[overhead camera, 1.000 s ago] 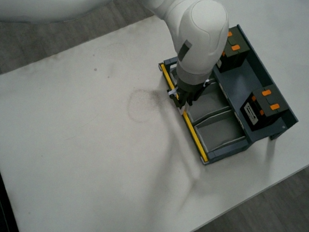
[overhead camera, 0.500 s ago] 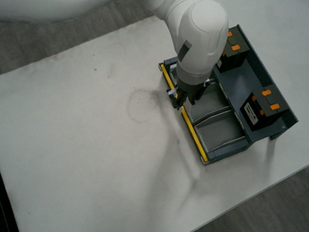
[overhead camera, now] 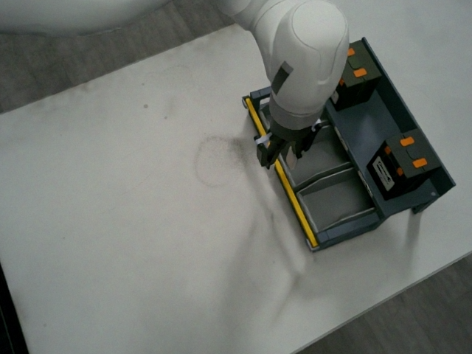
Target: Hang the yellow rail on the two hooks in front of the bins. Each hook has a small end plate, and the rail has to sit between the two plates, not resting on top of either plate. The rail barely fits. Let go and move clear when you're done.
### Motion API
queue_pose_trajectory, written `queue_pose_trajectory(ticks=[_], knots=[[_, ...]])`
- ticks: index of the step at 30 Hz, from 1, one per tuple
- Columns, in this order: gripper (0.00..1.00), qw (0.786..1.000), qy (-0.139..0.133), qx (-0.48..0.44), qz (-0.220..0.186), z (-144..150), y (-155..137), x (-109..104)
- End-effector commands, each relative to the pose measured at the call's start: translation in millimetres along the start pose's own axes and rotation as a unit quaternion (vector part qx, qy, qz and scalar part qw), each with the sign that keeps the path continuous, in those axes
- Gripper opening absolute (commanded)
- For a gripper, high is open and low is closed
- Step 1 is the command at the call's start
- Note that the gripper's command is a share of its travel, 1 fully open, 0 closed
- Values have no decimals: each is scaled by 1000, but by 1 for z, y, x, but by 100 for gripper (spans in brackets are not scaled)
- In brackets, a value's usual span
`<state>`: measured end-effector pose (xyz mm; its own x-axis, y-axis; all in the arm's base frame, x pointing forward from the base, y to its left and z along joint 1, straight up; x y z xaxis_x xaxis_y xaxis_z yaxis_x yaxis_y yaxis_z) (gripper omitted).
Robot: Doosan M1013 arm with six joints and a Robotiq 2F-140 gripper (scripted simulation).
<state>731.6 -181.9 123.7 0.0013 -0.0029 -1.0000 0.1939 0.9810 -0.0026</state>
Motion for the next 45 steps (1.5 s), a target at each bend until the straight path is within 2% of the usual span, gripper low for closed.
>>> queue_pose_trajectory(ticks=[1,33,38,45], knots=[[37,1000,0,0,0,0,0,0],[37,1000,0,0,0,0,0,0],[37,1000,1,1,2,0,-1,-60],[37,1000,1,1,2,0,-1,-60]])
Point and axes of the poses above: the point where the finger pads meet when closed, its own x axis out along the fingers, its own z axis across the jaws, y = z × x, the point moved 10 cm from there along -x, back along the fingers, and after that the axes turned 4 degrees about -x, right-handed, at the moved point
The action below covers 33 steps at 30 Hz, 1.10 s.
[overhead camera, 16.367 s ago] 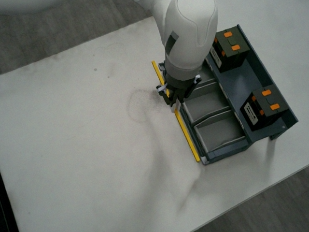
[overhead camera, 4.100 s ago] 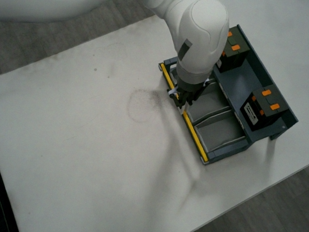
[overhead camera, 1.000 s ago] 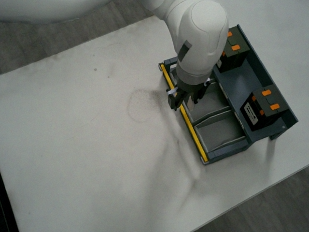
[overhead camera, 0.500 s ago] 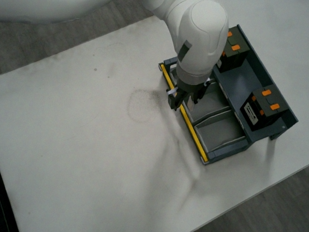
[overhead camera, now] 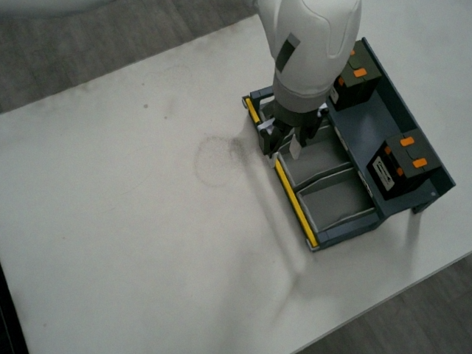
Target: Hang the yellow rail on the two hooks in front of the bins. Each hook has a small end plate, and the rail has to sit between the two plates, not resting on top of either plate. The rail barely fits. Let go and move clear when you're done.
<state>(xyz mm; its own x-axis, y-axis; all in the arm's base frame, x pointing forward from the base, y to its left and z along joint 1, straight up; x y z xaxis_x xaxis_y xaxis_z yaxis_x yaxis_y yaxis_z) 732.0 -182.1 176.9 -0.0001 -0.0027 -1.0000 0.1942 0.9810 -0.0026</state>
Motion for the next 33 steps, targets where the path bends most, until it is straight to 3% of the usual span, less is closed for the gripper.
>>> queue_pose_trajectory(ticks=[1,6,10,33], knots=[[37,1000,0,1,2,0,0,-7],[37,1000,1,0,0,0,0,-11],[37,1000,0,1,2,0,0,-47],[37,1000,0,1,2,0,0,-39]])
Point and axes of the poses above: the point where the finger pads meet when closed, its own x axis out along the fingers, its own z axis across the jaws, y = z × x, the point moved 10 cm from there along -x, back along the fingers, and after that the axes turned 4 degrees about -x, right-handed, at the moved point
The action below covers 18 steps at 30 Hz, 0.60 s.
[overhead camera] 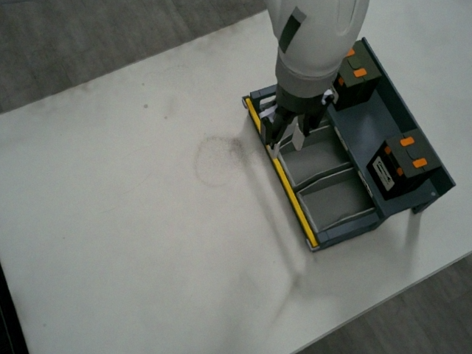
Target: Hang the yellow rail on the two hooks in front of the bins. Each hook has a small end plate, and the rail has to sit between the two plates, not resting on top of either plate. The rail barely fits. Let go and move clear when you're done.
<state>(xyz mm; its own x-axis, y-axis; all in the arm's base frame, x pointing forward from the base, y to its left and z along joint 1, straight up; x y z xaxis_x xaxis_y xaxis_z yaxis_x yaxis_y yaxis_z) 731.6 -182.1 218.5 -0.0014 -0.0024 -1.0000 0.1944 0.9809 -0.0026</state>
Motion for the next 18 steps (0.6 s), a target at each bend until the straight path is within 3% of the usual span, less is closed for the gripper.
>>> queue_pose_trajectory(ticks=[1,18], knots=[[37,1000,-1,1,2,0,0,2],[37,1000,-1,1,2,0,0,10]])
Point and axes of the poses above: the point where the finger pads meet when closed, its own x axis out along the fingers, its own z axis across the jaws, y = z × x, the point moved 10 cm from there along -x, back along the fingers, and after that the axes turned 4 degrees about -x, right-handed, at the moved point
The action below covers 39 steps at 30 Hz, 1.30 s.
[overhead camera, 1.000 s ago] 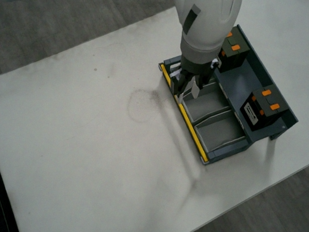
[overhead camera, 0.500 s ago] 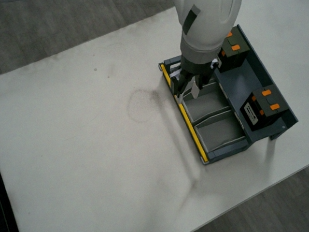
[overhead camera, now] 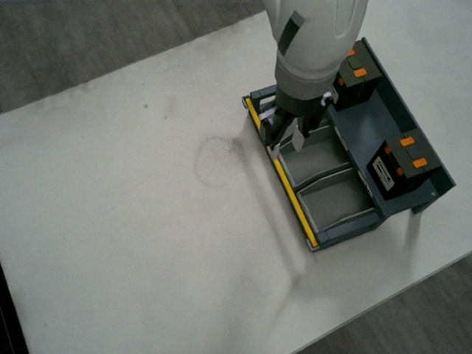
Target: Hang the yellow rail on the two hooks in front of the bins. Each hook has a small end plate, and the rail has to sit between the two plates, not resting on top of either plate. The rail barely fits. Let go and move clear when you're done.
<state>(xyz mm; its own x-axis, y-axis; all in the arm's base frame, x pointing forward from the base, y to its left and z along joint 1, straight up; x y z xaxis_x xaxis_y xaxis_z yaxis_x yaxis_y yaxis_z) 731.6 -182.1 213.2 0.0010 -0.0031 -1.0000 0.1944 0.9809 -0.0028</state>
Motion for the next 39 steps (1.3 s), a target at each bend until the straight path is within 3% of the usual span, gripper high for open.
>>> queue_pose_trajectory(ticks=[1,39], knots=[[37,1000,1,1,2,0,0,4],[37,1000,1,1,2,0,0,11]])
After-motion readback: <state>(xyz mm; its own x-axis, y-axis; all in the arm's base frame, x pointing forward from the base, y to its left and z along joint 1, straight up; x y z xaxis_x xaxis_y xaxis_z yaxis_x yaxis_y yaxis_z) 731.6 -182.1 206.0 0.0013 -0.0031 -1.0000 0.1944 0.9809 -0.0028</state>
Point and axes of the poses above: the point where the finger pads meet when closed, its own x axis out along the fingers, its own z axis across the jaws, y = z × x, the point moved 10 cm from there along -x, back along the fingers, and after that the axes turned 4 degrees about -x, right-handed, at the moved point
